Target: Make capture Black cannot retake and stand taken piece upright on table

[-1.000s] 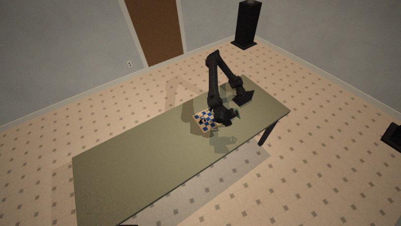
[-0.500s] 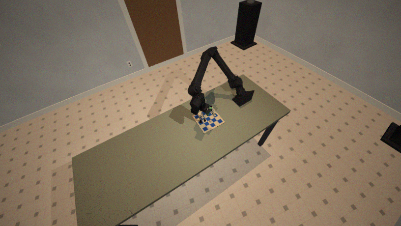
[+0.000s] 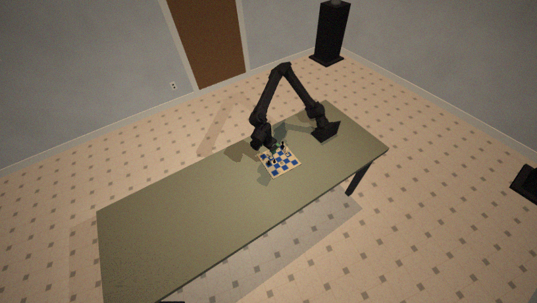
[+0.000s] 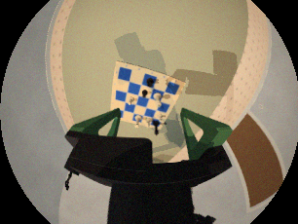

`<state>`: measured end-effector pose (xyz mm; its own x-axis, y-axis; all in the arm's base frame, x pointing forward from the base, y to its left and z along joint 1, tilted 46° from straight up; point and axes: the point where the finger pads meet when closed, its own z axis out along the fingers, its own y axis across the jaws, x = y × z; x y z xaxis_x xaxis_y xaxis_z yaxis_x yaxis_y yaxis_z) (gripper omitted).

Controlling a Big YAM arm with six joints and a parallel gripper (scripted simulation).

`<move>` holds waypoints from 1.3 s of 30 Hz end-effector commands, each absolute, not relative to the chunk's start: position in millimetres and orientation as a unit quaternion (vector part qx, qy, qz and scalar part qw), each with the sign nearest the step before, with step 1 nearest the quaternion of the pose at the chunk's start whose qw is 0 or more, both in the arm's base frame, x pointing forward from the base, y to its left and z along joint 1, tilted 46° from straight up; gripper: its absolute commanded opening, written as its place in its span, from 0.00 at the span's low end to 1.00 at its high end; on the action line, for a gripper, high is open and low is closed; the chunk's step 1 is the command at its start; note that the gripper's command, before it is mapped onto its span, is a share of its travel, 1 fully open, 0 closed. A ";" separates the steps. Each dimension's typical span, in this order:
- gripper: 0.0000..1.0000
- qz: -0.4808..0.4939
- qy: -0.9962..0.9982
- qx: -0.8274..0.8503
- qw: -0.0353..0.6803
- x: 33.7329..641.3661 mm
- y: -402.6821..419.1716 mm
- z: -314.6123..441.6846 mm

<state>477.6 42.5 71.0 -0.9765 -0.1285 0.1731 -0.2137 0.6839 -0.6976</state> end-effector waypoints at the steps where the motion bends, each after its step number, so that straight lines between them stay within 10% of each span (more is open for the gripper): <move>1: 1.00 0.386 -0.917 0.090 0.039 484.9 54.5 72.8; 17: 1.00 0.388 -0.916 0.089 0.053 480.6 -1.1 26.3; 18: 0.36 0.388 -0.916 0.089 0.053 480.6 -1.1 26.3; 39: 0.36 0.385 -0.917 0.093 0.036 489.7 11.8 40.9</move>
